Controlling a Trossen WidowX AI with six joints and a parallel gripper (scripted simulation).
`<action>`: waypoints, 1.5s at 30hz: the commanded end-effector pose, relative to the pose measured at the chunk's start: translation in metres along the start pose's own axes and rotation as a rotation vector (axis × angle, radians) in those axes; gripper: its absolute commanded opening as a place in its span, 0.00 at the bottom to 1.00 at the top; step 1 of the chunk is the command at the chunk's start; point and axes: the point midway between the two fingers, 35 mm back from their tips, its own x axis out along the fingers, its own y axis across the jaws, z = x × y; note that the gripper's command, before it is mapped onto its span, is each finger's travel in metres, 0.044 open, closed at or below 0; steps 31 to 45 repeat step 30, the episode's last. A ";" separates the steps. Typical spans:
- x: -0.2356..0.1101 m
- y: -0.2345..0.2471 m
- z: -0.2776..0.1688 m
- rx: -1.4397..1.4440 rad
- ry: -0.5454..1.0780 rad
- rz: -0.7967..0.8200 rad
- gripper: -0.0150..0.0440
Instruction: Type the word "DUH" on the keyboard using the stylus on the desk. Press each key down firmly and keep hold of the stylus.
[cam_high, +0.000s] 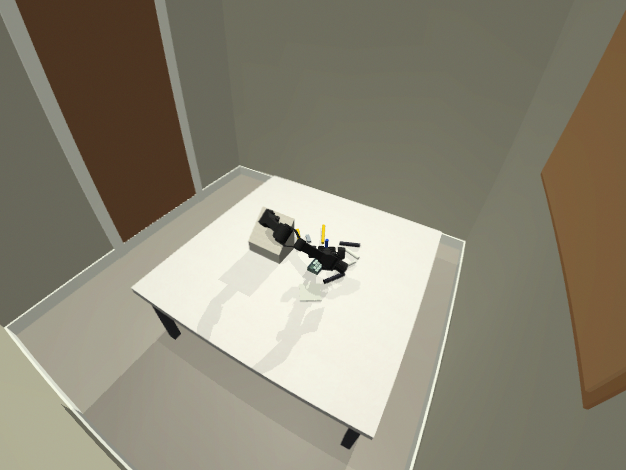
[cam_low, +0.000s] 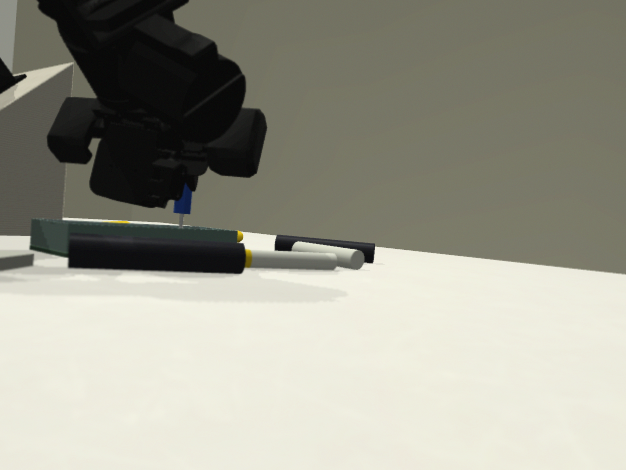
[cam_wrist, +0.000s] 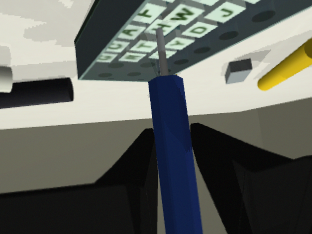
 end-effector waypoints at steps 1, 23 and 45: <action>0.000 0.000 0.000 -0.006 -0.005 -0.001 0.39; -0.018 0.001 -0.031 -0.018 -0.012 0.004 0.39; -0.018 0.001 -0.031 -0.018 -0.012 0.004 0.39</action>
